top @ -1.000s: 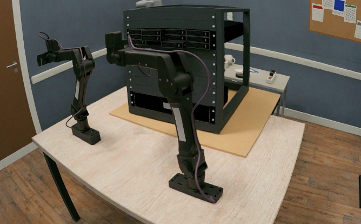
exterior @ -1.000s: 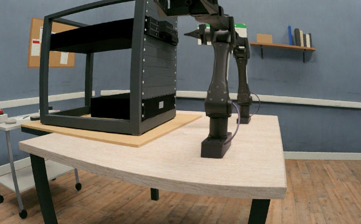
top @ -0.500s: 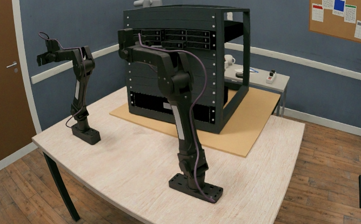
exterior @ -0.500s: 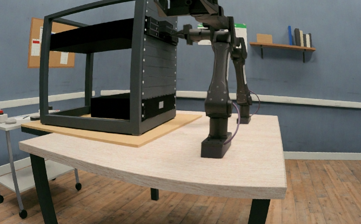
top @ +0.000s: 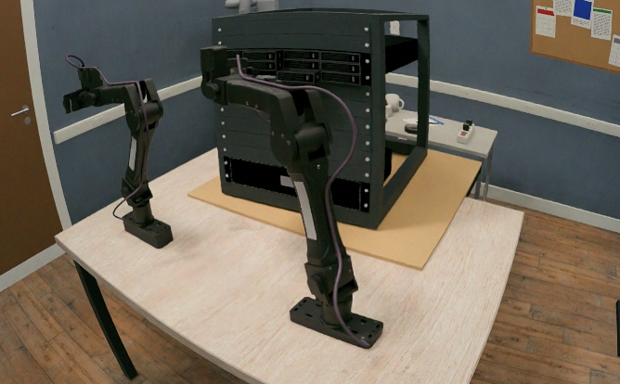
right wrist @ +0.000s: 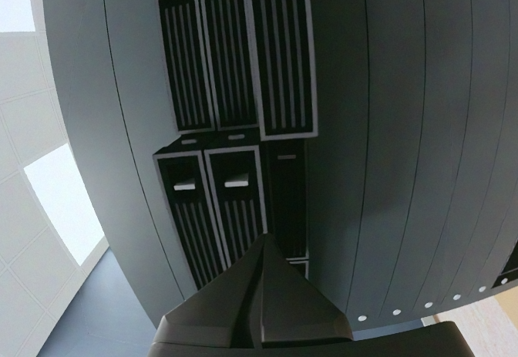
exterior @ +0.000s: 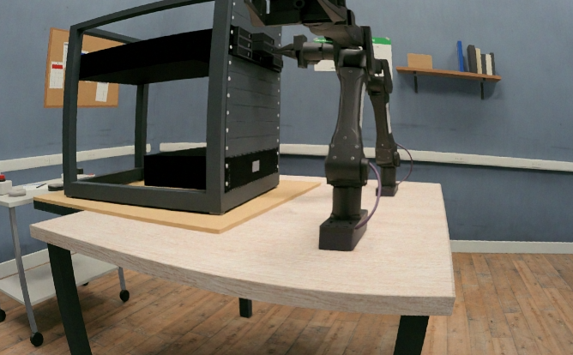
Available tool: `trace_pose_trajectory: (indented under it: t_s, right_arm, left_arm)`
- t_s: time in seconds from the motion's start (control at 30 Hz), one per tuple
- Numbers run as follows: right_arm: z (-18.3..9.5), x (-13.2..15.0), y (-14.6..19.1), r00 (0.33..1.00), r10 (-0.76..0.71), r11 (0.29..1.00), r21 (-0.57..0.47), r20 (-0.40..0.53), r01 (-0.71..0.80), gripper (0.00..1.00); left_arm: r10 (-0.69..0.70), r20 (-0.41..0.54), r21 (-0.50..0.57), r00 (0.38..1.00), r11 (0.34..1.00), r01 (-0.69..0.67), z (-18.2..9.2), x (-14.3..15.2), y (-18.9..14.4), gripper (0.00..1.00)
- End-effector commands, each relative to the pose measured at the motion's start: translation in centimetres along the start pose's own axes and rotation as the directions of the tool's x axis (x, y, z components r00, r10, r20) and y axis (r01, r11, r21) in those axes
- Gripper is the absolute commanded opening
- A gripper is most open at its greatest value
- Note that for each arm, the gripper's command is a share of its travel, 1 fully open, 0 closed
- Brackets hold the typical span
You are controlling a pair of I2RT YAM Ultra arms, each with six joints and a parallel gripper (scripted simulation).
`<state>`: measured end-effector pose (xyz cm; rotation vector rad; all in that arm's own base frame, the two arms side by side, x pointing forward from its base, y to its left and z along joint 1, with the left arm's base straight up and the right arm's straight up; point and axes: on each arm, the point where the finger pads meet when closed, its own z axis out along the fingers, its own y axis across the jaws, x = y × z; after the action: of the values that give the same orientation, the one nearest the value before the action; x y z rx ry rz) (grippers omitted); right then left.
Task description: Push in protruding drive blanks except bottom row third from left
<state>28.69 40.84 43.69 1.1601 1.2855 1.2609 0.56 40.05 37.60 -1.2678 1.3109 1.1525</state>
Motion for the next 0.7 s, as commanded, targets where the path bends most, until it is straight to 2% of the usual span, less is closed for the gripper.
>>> trace_pose_trajectory:
  t_s: [0.0, 0.07, 0.1, 0.67]
  right_arm:
    - [-0.2, 0.2, 1.8, 1.0, 0.017, 1.0, -0.011, -0.016, -0.017, 0.0]
    - [-0.2, 0.2, 1.8, 1.0, 0.017, 1.0, -0.011, -0.016, -0.017, 0.0]
    - [-0.7, -1.0, 3.5, 0.999, 0.052, 0.998, -0.023, -0.015, -0.052, 0.0]
    - [-0.4, -0.5, 2.9, 0.999, 0.038, 0.999, -0.018, -0.011, -0.038, 0.0]
  left_arm:
    - [-0.015, 0.11, -0.011, 0.994, 1.0, 0.016, -0.7, -3.9, 0.4, 1.0]
    - [-0.015, 0.11, -0.011, 0.994, 1.0, 0.016, -0.7, -3.9, 0.4, 1.0]
    - [-0.015, 0.11, -0.011, 0.994, 1.0, 0.016, -0.7, -3.9, 0.4, 1.0]
    - [-0.015, 0.11, -0.011, 0.994, 1.0, 0.016, -0.7, -3.9, 0.4, 1.0]
